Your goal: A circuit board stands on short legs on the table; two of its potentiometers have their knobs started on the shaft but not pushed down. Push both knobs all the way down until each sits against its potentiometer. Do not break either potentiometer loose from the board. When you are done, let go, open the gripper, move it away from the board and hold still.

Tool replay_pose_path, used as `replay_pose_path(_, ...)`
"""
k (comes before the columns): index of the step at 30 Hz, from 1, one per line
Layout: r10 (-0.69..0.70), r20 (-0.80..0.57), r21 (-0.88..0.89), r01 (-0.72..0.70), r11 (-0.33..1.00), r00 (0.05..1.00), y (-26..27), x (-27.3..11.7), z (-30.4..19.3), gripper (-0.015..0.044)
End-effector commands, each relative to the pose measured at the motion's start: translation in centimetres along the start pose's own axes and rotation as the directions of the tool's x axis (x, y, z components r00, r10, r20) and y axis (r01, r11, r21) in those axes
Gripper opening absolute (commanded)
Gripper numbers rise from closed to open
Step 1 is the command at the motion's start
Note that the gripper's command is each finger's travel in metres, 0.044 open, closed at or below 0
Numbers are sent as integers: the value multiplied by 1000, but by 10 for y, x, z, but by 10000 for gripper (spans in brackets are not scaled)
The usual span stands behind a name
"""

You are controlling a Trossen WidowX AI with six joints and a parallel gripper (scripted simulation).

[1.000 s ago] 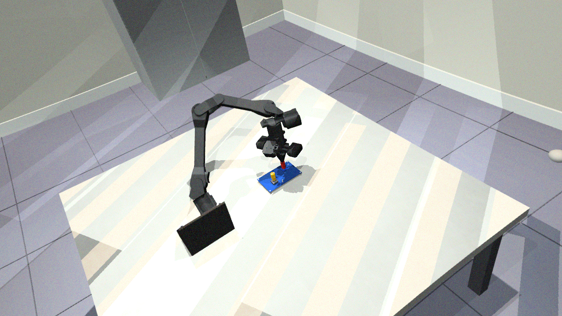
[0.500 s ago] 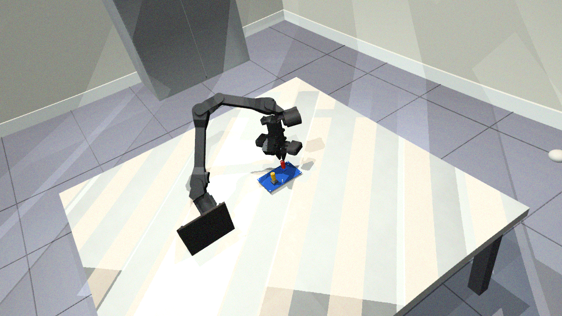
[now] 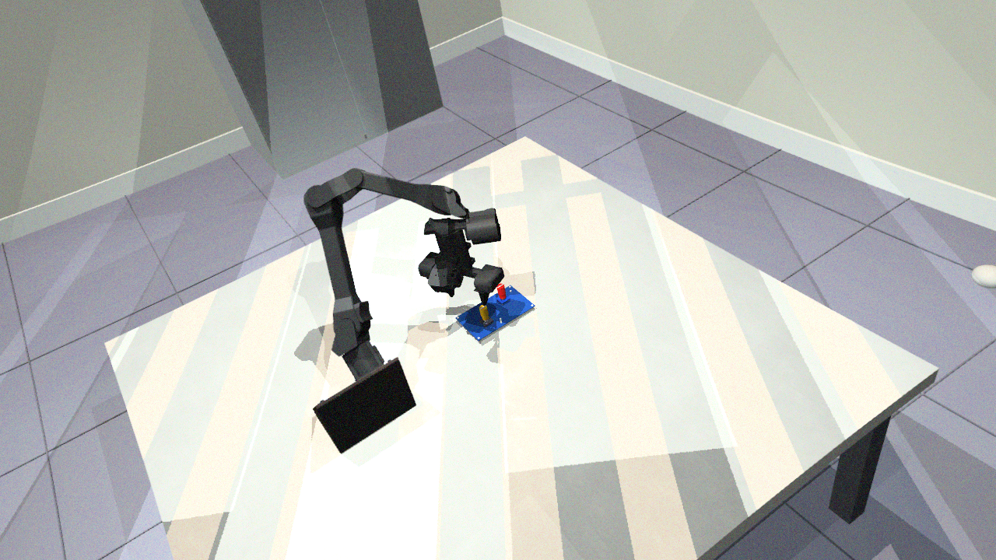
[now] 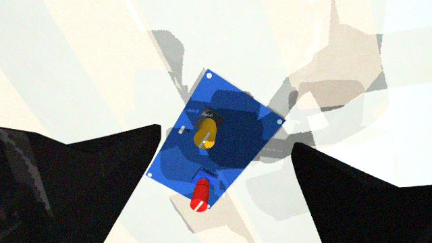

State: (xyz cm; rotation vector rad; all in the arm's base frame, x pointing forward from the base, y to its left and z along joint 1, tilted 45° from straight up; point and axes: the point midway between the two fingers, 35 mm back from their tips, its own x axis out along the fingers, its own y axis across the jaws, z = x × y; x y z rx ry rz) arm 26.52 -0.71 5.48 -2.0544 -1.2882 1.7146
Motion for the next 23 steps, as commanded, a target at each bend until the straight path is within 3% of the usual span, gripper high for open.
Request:
replay_pose_path(1, -14, 10, -1, 14, 1000, 1000, -23, 0, 53, 440)
replay_pose_path(4, -20, 9, -2, 20, 1000, 1000, -33, 2, 70, 440)
replay_pose_path(23, -20, 9, -2, 20, 1000, 1000, -33, 2, 70, 440)
